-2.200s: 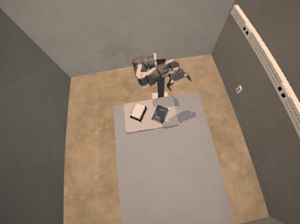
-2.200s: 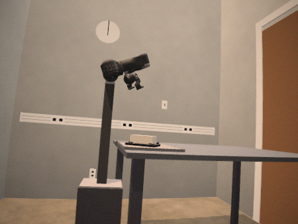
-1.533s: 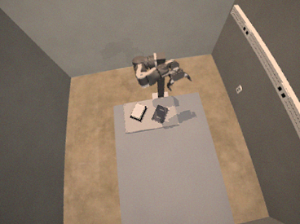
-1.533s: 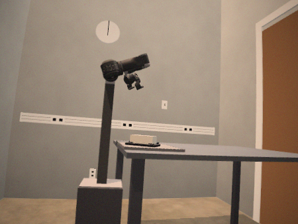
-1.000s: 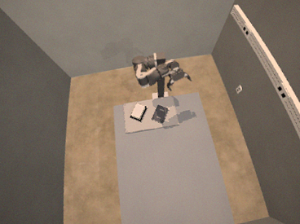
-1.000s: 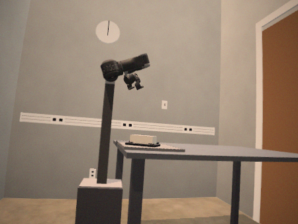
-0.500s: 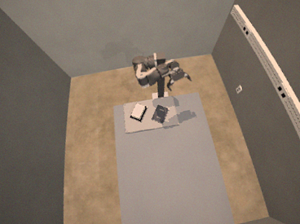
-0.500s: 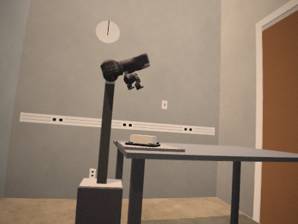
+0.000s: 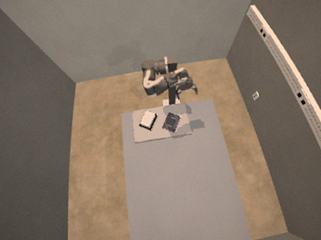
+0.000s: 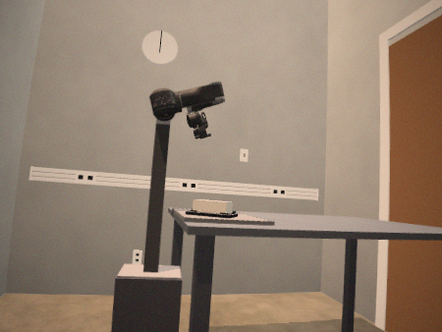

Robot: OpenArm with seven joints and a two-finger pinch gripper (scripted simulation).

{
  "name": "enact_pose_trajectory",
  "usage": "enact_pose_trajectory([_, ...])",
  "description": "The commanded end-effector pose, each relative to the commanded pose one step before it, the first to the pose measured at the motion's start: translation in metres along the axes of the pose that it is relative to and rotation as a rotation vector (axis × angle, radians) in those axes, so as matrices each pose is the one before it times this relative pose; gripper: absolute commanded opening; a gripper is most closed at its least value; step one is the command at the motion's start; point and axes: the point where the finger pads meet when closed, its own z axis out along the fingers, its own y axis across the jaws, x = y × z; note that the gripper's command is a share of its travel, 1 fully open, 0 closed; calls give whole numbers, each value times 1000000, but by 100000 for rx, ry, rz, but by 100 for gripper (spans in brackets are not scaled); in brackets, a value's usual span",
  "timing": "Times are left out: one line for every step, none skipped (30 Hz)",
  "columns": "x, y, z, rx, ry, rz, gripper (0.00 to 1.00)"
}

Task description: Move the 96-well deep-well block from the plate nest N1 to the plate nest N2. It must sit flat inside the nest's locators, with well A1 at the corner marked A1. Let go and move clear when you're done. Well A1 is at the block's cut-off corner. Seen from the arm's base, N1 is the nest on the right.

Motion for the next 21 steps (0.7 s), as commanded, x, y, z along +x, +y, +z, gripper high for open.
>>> enact_pose_trajectory([-1168,-159,-1709,80,-450,450,77])
enact_pose_trajectory([0,0,0,0,0,0,77])
enact_pose_trajectory([2493,-7315,4760,1681,2833,3734,77])
enact_pose_trajectory([1388,-7981,3922,2014,2520,4078,77])
enact_pose_trajectory([962,-7948,4112,2014,2520,4078,77])
enact_pose_trajectory([533,-7894,4290,2014,2520,4078,77])
enact_pose_trajectory([102,-7819,4456,2014,2520,4078,77])
enact_pose_trajectory([0,0,0,0,0,0,77])
enact_pose_trajectory([0,0,0,0,0,0,77])
enact_pose_trajectory([0,0,0,0,0,0,77])
enact_pose_trajectory([0,0,0,0,0,0,77])
enact_pose_trajectory([0,0,0,0,0,0,77])
enact_pose_trajectory([0,0,0,0,0,0,77])
enact_pose_trajectory([0,0,0,0,0,0,77])
enact_pose_trajectory([0,0,0,0,0,0,77])
enact_pose_trajectory([0,0,0,0,0,0,77])
enact_pose_trajectory([0,0,0,0,0,0,77])
enact_pose_trajectory([0,0,0,0,0,0,77])
enact_pose_trajectory([0,0,0,0,0,0,77])
enact_pose_trajectory([244,-7524,5806,1891,2753,3763,77])
enact_pose_trajectory([-766,-7630,4711,2014,2473,4107,77])
